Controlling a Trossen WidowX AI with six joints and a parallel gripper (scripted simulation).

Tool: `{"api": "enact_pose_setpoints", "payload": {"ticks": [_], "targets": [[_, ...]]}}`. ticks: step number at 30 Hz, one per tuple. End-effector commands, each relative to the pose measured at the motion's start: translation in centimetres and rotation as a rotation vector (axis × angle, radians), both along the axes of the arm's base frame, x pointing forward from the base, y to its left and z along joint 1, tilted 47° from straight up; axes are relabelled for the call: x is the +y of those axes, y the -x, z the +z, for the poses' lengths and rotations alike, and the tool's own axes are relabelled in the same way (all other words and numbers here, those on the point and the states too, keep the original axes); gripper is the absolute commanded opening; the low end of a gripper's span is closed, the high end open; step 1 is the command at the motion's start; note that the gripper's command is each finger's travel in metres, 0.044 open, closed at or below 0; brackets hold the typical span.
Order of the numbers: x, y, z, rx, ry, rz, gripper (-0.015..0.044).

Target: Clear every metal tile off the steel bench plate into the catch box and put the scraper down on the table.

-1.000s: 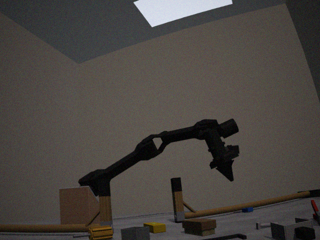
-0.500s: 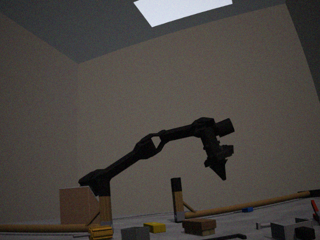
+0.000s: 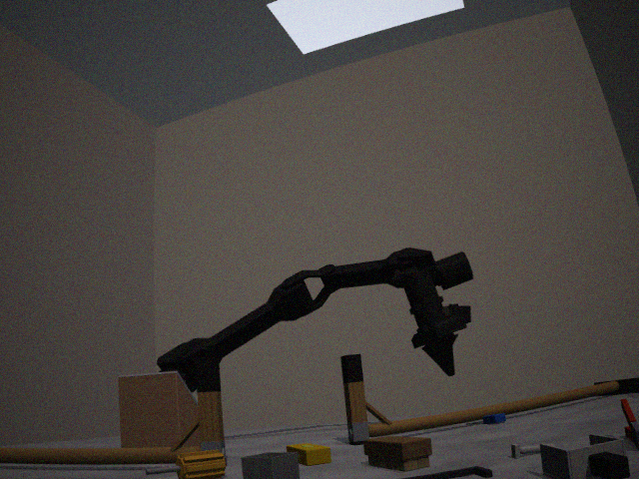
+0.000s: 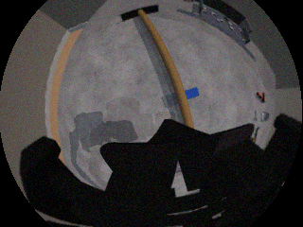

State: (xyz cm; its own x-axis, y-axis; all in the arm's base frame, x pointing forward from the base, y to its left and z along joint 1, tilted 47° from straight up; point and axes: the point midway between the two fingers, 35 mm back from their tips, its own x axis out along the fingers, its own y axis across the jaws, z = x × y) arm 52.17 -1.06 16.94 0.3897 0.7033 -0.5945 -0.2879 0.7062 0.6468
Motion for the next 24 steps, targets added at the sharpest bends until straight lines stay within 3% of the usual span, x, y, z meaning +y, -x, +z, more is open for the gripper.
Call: {"api": "enact_pose_setpoints", "payload": {"ticks": [1,24], "targets": [[0.5,-0.1,-0.6,0.011,0.001,-0.008,0.0000],[3.9,-0.8,-3.8,0.045,-0.005,-0.029,0.0000]]}}
